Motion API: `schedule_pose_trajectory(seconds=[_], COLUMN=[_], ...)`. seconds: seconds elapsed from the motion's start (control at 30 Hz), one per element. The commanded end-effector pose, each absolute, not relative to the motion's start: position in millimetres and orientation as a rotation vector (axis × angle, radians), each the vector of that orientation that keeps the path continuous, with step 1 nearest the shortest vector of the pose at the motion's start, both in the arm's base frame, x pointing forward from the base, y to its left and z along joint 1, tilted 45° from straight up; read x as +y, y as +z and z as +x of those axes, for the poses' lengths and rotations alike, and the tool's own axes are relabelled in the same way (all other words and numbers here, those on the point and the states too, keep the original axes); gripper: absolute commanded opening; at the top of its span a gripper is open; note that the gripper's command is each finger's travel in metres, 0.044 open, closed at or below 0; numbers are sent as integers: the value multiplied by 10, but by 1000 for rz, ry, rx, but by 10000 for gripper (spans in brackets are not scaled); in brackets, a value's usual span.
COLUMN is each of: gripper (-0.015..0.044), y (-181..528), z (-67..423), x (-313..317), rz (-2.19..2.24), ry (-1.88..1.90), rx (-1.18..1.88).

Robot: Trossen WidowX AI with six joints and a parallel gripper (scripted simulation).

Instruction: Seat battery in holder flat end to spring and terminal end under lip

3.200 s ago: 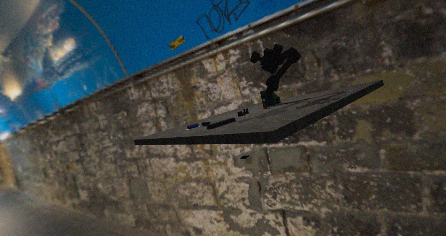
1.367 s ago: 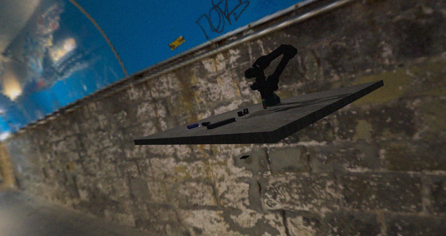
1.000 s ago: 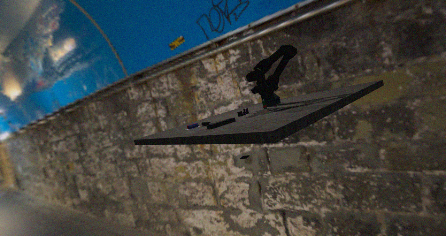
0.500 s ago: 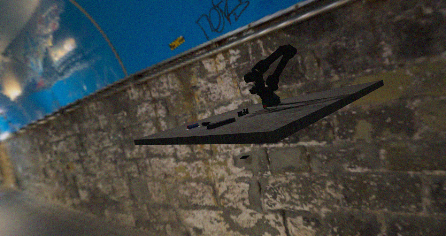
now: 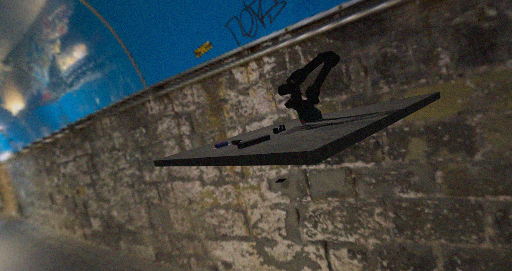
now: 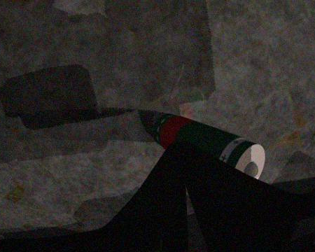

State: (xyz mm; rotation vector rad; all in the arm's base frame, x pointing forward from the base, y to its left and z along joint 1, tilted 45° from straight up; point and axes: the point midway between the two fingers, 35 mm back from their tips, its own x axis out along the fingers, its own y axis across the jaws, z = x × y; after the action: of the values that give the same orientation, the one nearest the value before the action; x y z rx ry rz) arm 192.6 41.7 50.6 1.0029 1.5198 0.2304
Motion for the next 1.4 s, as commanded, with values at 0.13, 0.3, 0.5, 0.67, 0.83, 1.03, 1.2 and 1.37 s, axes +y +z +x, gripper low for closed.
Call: schedule_pose_trajectory(seconds=[0.13, 0.3, 0.5, 0.67, 0.83, 1.03, 1.2, 1.37], gripper=[0, 0, 0, 0, 0, 0, 0, 79], y=[393, 387, 497, 726, 946, 954, 931, 881], z=[1813, 1806, 1824, 1793, 1727, 1724, 1731, 1735], x=[346, 341, 226, -21, -212, -219, -196, -175], rz=[1002, 1002, 1002, 998, 1001, 1001, 1007, 1103], ry=[229, 230, 222, 218, 226, 227, 224, 130], rx=[1533, 1533, 1532, 1534, 1535, 1535, 1535, 1564])
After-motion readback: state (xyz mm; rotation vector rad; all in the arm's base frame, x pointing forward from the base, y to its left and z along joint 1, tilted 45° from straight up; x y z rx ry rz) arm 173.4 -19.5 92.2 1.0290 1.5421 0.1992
